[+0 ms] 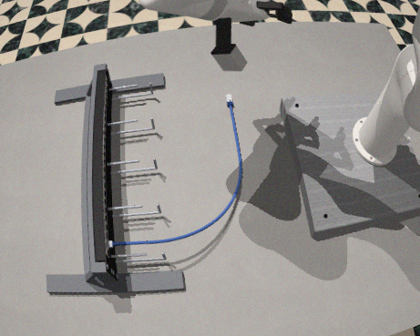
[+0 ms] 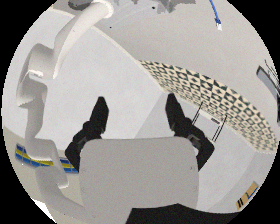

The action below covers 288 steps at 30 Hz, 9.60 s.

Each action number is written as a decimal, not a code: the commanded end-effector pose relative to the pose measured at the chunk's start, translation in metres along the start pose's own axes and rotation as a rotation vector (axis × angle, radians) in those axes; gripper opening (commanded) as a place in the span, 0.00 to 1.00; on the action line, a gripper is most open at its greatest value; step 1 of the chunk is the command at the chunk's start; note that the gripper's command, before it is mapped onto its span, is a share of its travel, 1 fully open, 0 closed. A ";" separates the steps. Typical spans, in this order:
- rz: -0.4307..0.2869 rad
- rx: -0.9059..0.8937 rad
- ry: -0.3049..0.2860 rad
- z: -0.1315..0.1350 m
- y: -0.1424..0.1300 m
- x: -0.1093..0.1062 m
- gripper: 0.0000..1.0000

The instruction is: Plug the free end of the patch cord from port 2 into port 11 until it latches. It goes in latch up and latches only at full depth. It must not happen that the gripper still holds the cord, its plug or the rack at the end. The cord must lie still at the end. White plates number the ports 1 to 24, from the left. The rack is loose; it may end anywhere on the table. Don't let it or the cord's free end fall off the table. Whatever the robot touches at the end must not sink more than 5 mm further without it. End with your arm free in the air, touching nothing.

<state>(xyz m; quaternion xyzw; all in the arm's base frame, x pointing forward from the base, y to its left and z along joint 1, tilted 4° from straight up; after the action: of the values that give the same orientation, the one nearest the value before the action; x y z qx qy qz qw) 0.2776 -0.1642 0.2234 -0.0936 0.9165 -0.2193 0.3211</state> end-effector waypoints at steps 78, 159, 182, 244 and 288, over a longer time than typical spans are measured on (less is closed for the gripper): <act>0.408 -0.408 -0.876 0.147 0.098 0.047 1.00; 0.920 0.055 -1.245 0.108 0.140 -0.151 0.00; 1.366 0.468 -1.298 0.052 0.193 -0.229 0.00; 1.607 0.767 -1.157 0.032 0.258 -0.215 0.00; 1.696 0.942 -1.025 0.029 0.303 -0.184 0.00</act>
<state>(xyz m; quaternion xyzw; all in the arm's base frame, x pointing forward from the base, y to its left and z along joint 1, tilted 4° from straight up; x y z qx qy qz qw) 0.4312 0.1472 0.1600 0.6109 0.2942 -0.1927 0.7093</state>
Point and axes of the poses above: the point where the finger pads meet when closed, its own x axis out along the fingers, its own z axis across the jaws, y = z × x, the point moved 1 cm from there along -x, back along the fingers, and after that the axes turned 10 degrees about -x, right-handed, at the moved point
